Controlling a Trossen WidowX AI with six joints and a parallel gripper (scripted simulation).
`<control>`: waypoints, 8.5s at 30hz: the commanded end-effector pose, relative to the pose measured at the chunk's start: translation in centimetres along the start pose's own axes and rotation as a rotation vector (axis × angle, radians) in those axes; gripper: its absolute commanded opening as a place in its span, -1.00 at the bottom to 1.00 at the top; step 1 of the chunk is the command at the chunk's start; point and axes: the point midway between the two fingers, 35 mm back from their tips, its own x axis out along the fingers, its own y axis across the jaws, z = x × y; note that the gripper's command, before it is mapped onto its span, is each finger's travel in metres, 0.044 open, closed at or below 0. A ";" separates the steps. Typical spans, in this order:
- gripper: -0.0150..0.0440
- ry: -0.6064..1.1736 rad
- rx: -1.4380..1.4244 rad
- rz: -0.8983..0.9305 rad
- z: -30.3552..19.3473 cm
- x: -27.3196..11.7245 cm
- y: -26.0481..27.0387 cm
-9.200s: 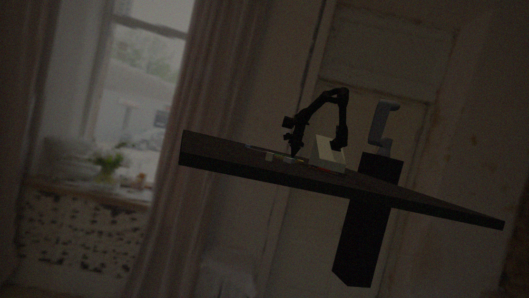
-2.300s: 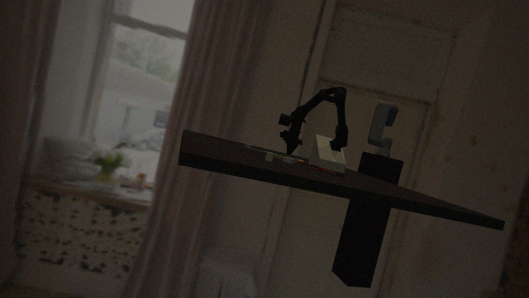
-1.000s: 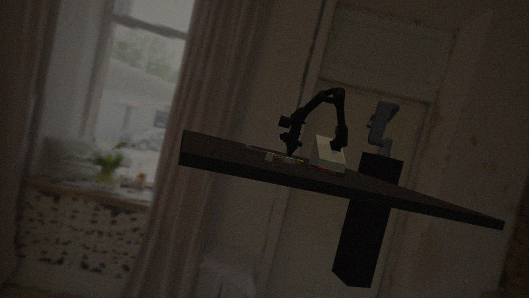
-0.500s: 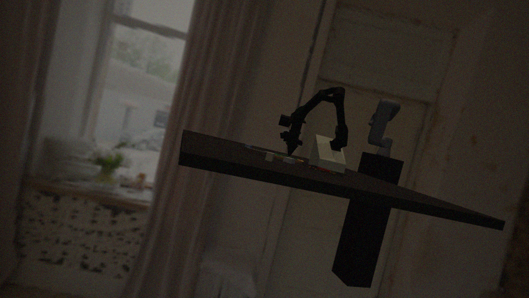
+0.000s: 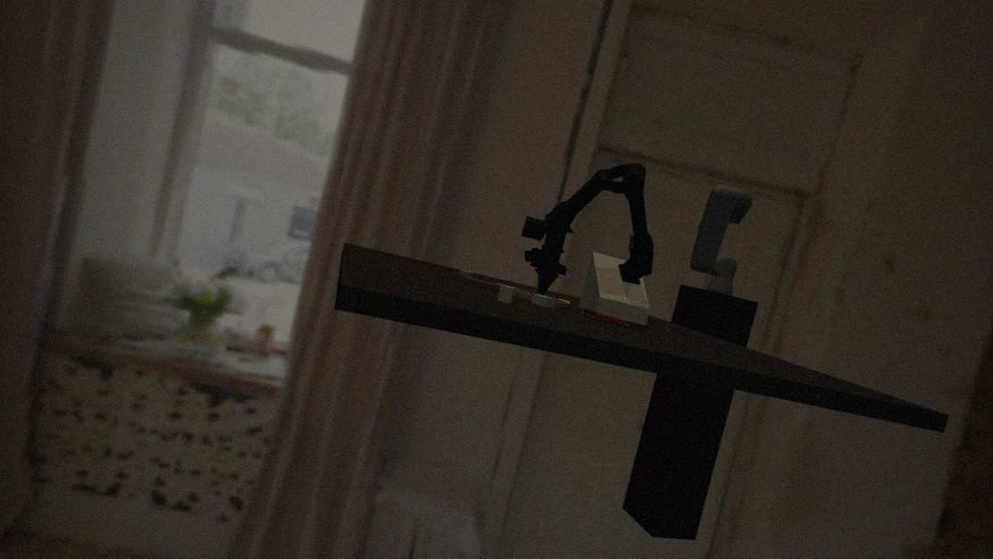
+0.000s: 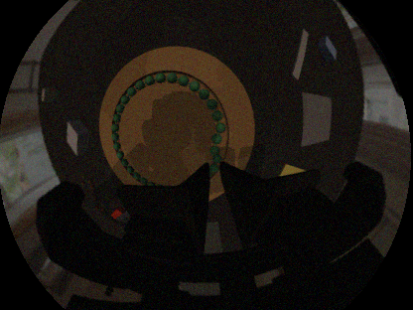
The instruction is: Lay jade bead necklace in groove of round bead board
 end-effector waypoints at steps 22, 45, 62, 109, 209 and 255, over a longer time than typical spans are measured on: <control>1.00 0.005 0.011 0.002 -0.2 -0.5 0.0; -0.08 0.003 0.323 0.000 3.0 -3.8 -0.3; -0.08 -0.004 0.313 -0.002 3.2 -1.9 -0.3; -0.49 -0.001 0.312 -0.003 3.2 0.1 -0.3; -0.08 0.002 0.268 0.001 2.0 -0.5 -0.3; -0.49 0.001 0.263 -0.001 2.0 -0.1 -0.2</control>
